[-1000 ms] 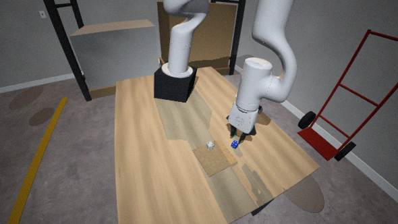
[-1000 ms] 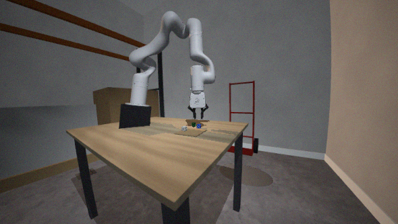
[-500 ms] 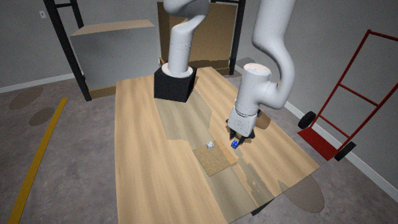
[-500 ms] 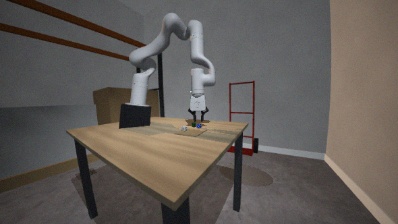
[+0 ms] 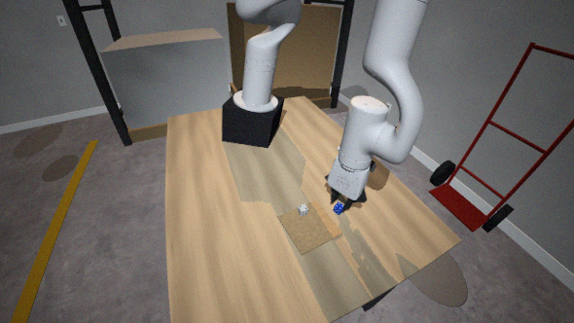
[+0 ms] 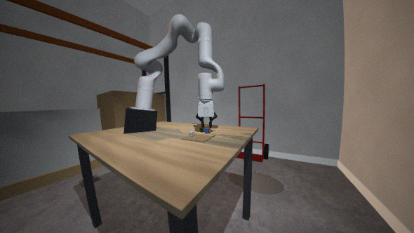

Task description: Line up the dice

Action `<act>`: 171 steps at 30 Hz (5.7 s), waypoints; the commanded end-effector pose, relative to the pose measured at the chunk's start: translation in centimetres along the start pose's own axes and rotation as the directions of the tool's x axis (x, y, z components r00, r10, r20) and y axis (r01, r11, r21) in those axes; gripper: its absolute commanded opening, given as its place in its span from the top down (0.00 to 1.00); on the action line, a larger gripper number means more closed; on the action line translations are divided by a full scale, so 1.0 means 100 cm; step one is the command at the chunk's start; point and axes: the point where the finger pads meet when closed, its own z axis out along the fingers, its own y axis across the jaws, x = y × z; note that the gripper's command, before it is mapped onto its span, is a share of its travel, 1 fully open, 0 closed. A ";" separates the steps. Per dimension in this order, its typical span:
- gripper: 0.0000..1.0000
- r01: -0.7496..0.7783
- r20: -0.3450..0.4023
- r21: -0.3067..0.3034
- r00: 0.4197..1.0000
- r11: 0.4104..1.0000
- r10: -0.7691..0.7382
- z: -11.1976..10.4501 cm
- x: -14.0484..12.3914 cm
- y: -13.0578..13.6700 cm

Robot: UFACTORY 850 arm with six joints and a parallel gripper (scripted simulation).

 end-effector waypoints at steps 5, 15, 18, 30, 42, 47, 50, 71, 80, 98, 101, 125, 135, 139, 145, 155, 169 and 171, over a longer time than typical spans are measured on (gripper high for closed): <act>0.58 0.000 0.001 -0.004 1.000 1.000 0.000 0.001 0.000 0.001; 0.58 0.000 0.001 -0.004 1.000 1.000 0.000 0.001 0.000 0.001; 0.58 0.000 0.001 -0.004 1.000 1.000 0.000 0.001 0.000 0.001; 0.58 0.000 0.001 -0.004 1.000 1.000 0.000 0.001 0.000 0.001; 0.58 0.000 0.001 -0.004 1.000 1.000 0.000 0.001 0.000 0.001; 0.58 0.000 0.001 -0.004 1.000 1.000 0.000 0.001 0.000 0.001; 0.58 0.000 0.000 -0.004 1.000 1.000 0.000 0.001 0.000 0.001; 0.58 0.000 0.001 -0.004 1.000 1.000 0.000 0.001 0.000 0.002; 0.58 0.000 0.001 -0.004 1.000 1.000 0.000 0.001 0.000 0.002; 0.58 0.000 0.000 -0.004 1.000 1.000 0.000 0.001 0.000 0.002; 0.58 0.000 0.000 -0.004 1.000 1.000 0.000 0.003 0.000 0.002; 0.58 0.000 0.001 -0.004 1.000 1.000 0.000 0.030 0.000 0.002; 0.58 0.000 0.001 -0.004 1.000 1.000 0.000 0.030 0.000 0.002; 0.58 0.000 0.001 -0.004 1.000 1.000 0.000 0.030 0.000 0.002; 0.58 0.000 0.001 -0.004 1.000 1.000 0.000 0.030 0.000 0.002; 0.58 0.000 0.001 -0.004 1.000 1.000 0.000 0.030 0.000 0.002; 0.79 0.000 0.001 -0.004 1.000 1.000 0.000 0.030 0.000 0.002; 0.79 0.000 0.001 -0.004 1.000 1.000 0.000 0.030 0.000 0.002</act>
